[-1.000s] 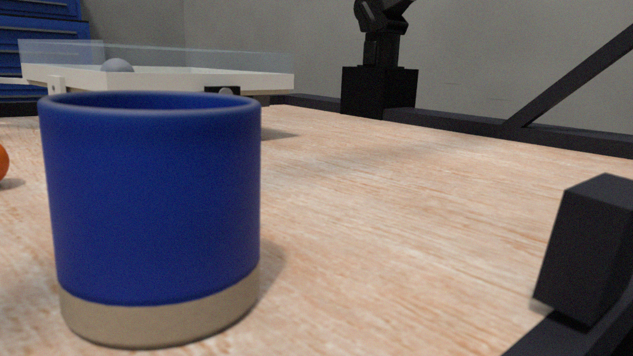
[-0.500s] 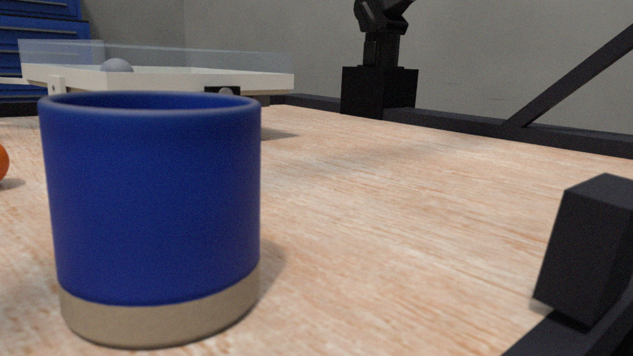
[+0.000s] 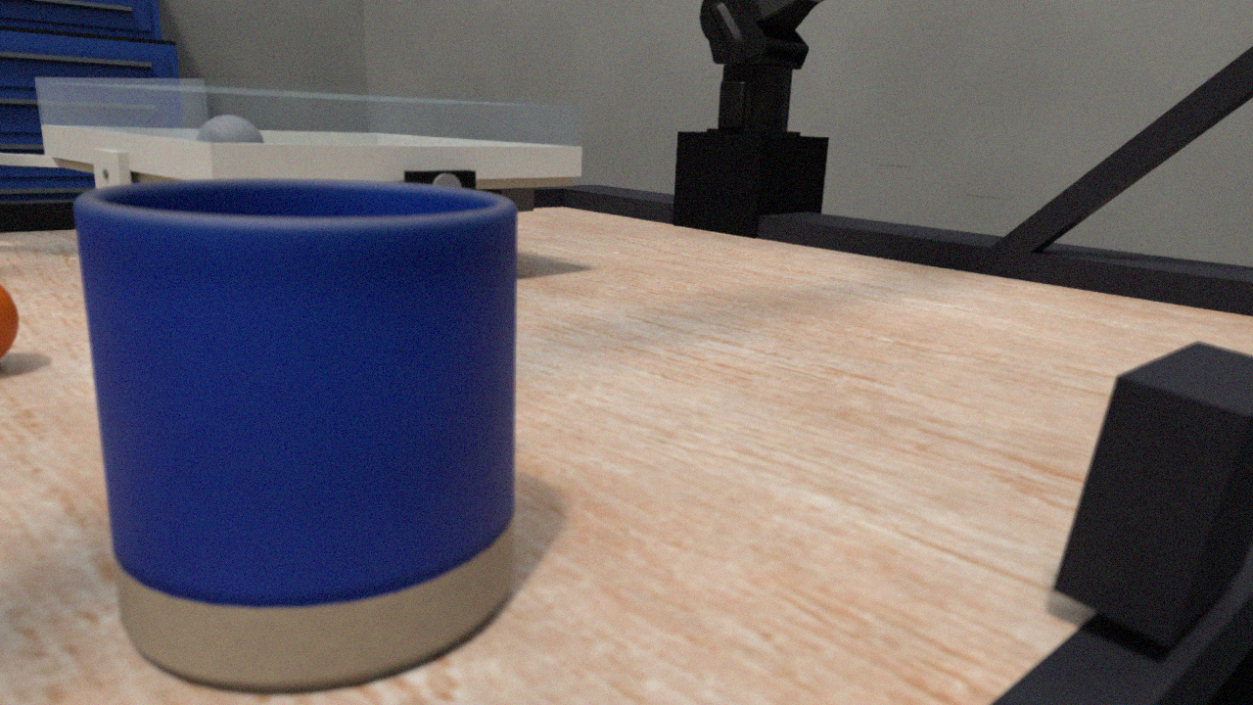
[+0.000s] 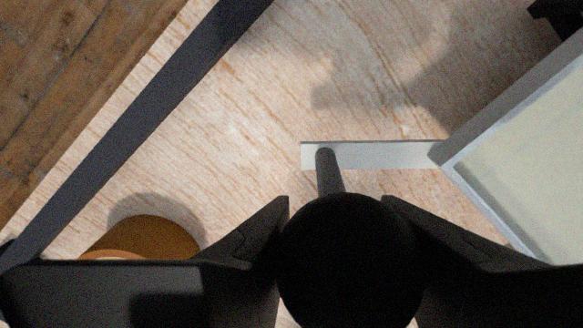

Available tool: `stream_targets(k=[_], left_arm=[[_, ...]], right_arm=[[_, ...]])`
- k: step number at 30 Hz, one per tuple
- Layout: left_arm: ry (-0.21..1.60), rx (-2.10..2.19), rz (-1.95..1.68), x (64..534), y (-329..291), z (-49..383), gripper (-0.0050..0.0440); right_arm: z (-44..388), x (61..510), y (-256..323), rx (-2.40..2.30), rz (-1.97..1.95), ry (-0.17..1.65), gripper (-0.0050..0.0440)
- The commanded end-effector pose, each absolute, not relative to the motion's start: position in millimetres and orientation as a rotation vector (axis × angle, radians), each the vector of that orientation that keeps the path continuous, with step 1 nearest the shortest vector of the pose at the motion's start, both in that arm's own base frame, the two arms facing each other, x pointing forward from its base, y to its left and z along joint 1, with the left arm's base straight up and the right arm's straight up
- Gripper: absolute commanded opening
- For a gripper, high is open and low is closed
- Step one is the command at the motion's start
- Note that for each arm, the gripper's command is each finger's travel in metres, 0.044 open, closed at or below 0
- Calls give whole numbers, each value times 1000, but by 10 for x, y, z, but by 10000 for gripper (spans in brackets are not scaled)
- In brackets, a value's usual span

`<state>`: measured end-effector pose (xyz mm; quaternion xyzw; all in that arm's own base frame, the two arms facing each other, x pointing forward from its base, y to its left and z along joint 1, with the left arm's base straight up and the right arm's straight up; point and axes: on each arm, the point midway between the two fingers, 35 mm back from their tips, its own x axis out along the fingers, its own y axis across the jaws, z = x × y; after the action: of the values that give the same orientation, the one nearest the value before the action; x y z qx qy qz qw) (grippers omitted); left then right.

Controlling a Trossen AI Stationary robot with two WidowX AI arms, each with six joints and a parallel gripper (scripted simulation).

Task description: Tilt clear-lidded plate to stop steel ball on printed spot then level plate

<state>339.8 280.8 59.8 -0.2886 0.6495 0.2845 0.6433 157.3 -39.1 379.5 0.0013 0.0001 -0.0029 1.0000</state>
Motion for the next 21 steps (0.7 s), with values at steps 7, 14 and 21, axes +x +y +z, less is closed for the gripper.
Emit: stream_targets(k=[7, 14, 21], left_arm=[[1432, -639, 665, 3449, 2900, 711, -50], [1434, -640, 665, 3450, 2900, 706, -50], [1414, -632, 666, 3444, 2883, 813, -50]], right_arm=[[3809, 1573, -412, 0, -8, 0, 400], [3809, 1573, -412, 0, -8, 0, 400], [3809, 1573, -412, 0, -8, 0, 400]])
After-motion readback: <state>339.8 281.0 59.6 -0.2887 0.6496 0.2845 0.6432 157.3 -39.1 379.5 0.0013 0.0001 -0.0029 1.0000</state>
